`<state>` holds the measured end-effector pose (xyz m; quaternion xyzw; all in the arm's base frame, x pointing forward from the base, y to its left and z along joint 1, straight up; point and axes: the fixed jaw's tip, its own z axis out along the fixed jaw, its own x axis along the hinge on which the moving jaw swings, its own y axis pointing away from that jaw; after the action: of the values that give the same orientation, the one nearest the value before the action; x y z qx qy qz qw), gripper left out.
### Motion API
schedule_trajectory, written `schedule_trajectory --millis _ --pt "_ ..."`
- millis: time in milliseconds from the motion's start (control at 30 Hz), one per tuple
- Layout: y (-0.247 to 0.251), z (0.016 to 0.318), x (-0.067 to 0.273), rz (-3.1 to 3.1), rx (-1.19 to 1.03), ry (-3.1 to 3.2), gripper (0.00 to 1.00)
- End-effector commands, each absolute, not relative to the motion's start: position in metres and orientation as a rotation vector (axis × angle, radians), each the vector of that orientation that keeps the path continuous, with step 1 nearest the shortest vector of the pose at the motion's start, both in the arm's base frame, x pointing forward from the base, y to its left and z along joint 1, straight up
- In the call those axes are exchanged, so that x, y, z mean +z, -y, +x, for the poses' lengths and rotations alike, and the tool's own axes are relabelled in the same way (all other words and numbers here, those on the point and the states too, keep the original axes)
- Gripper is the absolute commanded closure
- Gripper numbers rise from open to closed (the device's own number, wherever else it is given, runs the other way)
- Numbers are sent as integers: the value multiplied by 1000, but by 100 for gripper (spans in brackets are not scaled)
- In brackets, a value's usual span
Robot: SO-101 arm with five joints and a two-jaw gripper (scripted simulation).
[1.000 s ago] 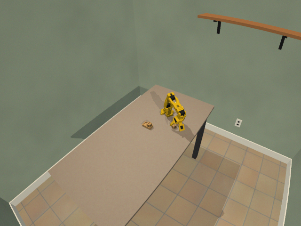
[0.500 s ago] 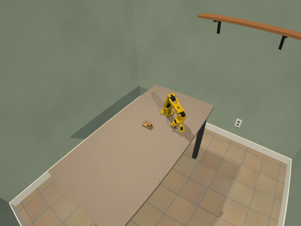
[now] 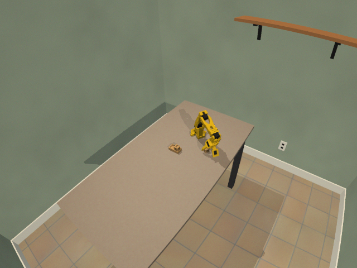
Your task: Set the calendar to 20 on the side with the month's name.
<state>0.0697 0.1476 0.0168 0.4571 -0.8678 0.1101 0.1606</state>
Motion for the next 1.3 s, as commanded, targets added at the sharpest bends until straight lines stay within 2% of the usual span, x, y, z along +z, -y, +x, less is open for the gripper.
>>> schedule_trajectory --millis 0,733,1267 --pt "-155 72 20 1331 283 2511 66" --pt "-150 79 20 1321 266 2504 80" --pt "-149 81 20 1319 260 2502 84"
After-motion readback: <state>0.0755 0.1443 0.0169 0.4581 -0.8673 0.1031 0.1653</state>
